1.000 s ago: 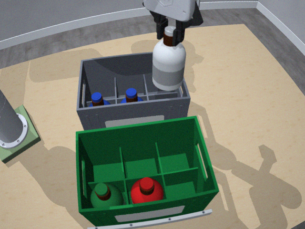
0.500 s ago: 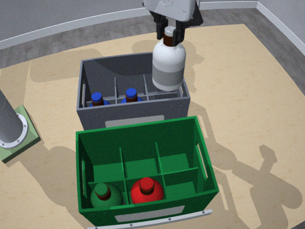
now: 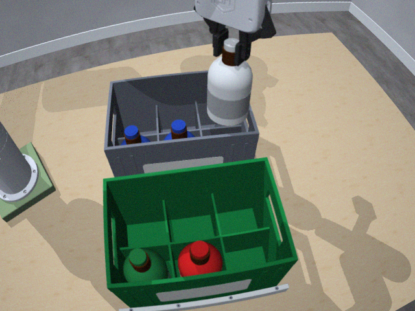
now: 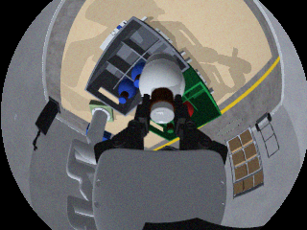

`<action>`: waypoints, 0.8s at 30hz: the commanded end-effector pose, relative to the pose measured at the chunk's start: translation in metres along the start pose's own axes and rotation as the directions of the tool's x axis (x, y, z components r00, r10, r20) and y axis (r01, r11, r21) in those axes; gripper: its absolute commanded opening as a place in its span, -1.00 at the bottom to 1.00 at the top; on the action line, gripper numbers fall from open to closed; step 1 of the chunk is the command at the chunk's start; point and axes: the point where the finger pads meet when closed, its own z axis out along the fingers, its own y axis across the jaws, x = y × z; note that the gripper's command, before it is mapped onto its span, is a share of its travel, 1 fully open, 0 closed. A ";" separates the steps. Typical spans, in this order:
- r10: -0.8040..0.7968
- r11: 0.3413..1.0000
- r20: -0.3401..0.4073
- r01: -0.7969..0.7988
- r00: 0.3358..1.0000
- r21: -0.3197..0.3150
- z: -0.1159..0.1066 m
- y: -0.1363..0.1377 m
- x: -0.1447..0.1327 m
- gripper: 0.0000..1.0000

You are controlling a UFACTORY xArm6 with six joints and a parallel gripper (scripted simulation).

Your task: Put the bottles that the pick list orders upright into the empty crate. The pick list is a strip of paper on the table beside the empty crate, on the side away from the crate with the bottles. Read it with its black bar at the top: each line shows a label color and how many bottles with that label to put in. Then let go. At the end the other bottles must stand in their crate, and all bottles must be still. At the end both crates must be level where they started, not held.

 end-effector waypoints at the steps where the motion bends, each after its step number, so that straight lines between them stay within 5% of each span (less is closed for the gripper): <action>1: 0.000 1.000 -0.004 0.000 1.000 -0.004 0.002 0.001 0.001 -1.00; 24: 0.000 1.000 -0.004 0.000 1.000 -0.004 0.021 0.001 0.001 -1.00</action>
